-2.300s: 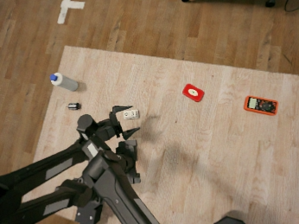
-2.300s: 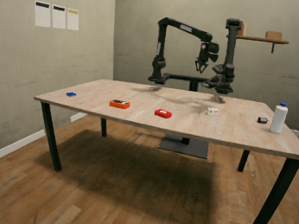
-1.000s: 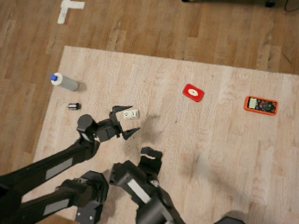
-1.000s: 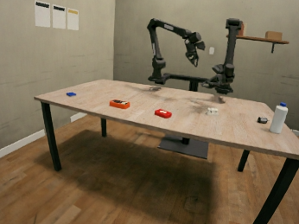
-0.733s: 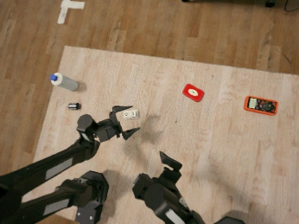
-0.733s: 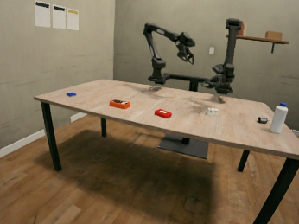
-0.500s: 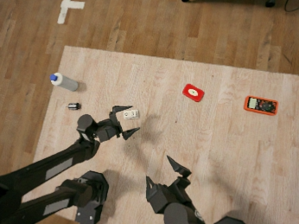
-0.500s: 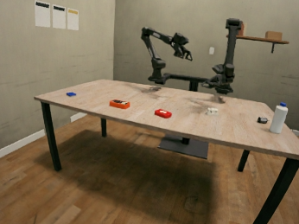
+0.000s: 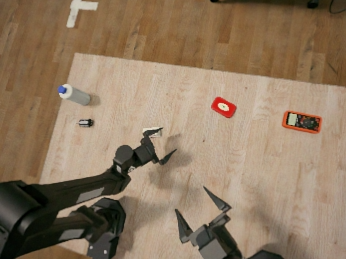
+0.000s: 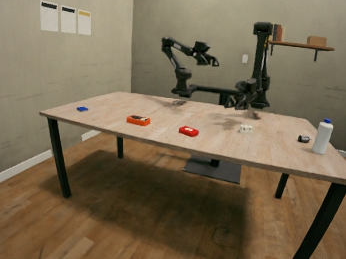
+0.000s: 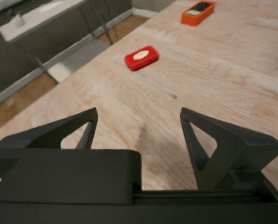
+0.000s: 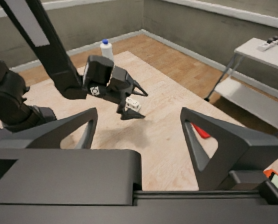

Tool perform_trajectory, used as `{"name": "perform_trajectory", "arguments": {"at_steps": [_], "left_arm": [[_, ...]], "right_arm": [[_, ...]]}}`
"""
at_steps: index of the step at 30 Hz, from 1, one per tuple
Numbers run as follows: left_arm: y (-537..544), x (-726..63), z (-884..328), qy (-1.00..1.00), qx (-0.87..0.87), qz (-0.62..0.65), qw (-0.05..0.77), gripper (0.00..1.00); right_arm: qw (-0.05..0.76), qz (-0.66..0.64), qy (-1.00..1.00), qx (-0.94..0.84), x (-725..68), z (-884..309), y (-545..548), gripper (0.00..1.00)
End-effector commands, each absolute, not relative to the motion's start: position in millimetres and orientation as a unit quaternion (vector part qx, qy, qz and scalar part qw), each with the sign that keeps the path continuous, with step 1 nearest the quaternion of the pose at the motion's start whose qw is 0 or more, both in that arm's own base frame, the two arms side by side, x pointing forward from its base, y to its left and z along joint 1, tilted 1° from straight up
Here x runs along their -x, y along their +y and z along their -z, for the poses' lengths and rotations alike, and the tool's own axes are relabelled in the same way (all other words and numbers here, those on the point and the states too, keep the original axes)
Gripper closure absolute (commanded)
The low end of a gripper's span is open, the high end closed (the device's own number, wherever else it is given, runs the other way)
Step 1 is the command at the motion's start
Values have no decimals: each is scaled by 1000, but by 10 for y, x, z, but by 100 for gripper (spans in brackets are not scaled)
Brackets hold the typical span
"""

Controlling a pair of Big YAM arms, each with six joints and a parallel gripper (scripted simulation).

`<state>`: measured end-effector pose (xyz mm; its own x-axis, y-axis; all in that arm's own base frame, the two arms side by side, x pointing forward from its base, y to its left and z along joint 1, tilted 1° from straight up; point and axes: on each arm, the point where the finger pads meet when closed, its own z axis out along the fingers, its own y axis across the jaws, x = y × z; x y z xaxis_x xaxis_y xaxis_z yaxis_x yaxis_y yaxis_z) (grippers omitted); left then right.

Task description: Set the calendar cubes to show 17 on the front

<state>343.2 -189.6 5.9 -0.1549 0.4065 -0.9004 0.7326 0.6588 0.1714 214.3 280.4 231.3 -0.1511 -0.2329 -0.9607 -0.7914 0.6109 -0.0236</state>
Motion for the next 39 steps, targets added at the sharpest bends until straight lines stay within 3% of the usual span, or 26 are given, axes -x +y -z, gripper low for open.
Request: {"name": "perform_trajectory", "arguments": {"at_steps": [1, 16, 26, 39], "left_arm": [[-1931, -3472, -22, 768, -309, 158, 538, 0], [-1697, -3243, 282, 825, -94, 50, 555, 0], [-1210, -2909, 183, 780, 78, -59, 618, 0], [-1045, -2804, 107, 762, 100, -104, 632, 0]], "right_arm": [[550, -257, 715, 346, -2196, -2325, 2777, 0], [555, -259, 712, 345, -2206, -2388, 2789, 0], [548, -260, 714, 351, -2169, -2353, 2806, 0], [548, -260, 714, 351, -2169, -2353, 2806, 0]]}}
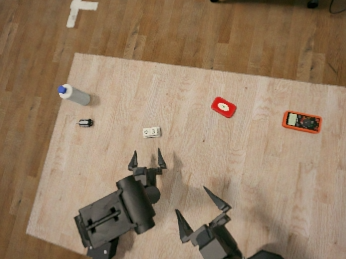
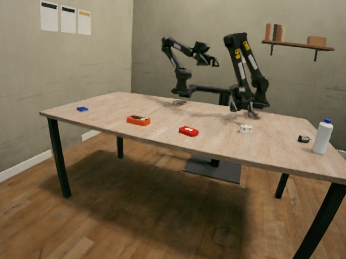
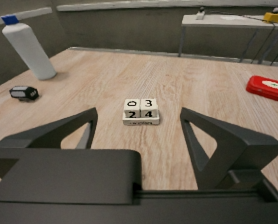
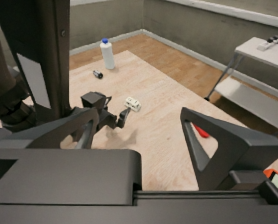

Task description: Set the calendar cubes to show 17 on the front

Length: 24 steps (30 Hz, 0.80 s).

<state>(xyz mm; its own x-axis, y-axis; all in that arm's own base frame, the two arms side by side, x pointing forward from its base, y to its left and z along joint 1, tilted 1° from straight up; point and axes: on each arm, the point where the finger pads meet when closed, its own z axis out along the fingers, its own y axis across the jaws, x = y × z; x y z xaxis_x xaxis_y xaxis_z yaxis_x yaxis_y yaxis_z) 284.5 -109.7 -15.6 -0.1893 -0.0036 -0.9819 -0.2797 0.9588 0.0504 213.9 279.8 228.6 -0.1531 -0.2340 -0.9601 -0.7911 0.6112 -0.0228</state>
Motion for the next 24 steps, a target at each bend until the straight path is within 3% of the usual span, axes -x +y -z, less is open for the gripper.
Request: {"name": "perform_trajectory", "arguments": {"at_steps": [1, 5, 24], "left_arm": [[-1045, -2804, 107, 762, 100, -104, 632, 0], [-1110, -2925, 138, 766, 74, -130, 625, 45], [-1504, -4287, 540, 834, -219, -229, 452, 47]], "right_arm": [[548, -260, 714, 351, -2169, -2353, 2806, 0], [551, -262, 711, 350, -2196, -2346, 2849, 0], [545, -278, 699, 370, -2396, -1593, 3480, 0]]}}
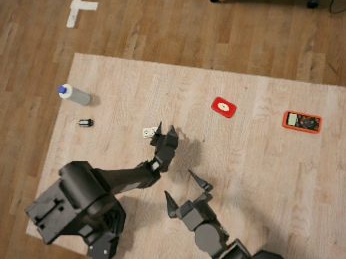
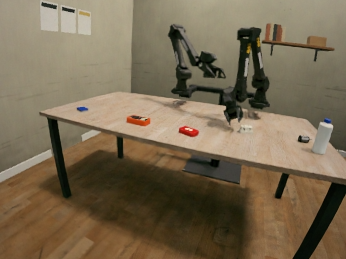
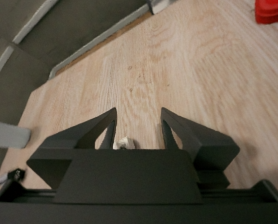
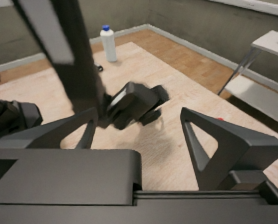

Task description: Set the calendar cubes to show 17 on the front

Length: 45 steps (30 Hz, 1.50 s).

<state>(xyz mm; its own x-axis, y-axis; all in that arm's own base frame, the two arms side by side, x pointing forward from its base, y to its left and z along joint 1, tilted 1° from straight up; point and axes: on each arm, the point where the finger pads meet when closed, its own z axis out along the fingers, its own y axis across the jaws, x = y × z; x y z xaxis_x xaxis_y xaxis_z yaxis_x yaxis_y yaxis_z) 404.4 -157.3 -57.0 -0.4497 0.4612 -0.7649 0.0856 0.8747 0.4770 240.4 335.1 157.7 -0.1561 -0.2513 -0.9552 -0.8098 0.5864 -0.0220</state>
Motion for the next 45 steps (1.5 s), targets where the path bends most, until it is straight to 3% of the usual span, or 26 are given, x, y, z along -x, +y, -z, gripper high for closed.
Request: {"name": "perform_trajectory", "arguments": {"at_steps": [1, 4, 19, 25, 29, 34, 45], "left_arm": [[-1487, -4383, 542, 836, -232, -228, 441, 47], [-1467, -4465, 544, 838, -248, -228, 429, 47], [-1005, -4659, 374, 807, -529, -175, 196, 47], [-900, -4604, 184, 786, -582, -138, 157, 47], [-795, -4470, 64, 776, -610, -99, 127, 47], [-722, -3555, 655, 796, -605, -19, 1, 47], [-729, -3764, 413, 794, -608, -13, 21, 47]], "right_arm": [[540, -277, 702, 372, -2378, -1496, 3468, 0], [540, -277, 702, 373, -2380, -1452, 3484, 0], [539, -283, 697, 380, -2399, -1075, 3652, 0], [535, -282, 699, 381, -2391, -1026, 3647, 0], [539, -284, 696, 380, -2392, -1069, 3649, 0], [539, -284, 696, 380, -2392, -1068, 3649, 0], [538, -279, 701, 377, -2436, -1057, 3620, 0]]}}
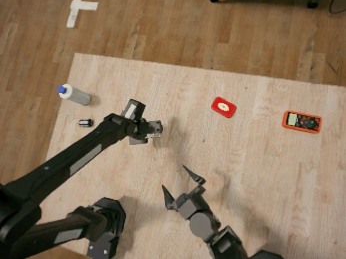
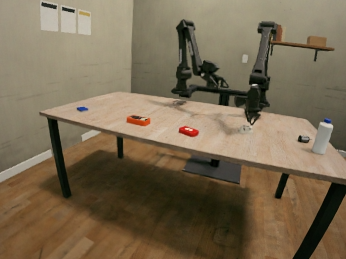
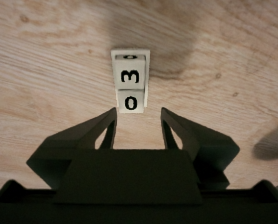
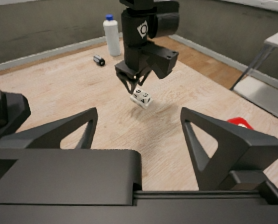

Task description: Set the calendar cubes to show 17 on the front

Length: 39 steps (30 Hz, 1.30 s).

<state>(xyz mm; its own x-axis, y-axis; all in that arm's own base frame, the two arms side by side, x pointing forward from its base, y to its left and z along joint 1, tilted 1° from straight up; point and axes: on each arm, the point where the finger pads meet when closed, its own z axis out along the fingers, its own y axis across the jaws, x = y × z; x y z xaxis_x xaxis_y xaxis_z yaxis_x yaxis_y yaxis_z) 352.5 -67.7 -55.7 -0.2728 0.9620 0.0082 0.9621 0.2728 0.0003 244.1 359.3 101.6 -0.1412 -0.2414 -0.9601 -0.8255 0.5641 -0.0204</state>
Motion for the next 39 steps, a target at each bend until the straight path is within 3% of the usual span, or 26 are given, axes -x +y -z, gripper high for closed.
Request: {"name": "perform_trajectory", "arguments": {"at_steps": [1, 30, 31, 39], "left_arm": [[-729, -3764, 413, -794, 608, 13, -21, 47], [-722, -3723, 839, -794, 608, 5, -6, 47], [-722, -3723, 839, -794, 608, 5, -6, 54], [-730, -3772, 716, -794, 608, 13, -21, 63]], "right_arm": [[538, -279, 701, 377, -2436, -1057, 3620, 0], [538, -279, 701, 377, -2436, -1057, 3620, 0], [538, -279, 701, 377, -2436, -1057, 3620, 0], [538, -279, 701, 377, -2436, -1057, 3620, 0]]}}
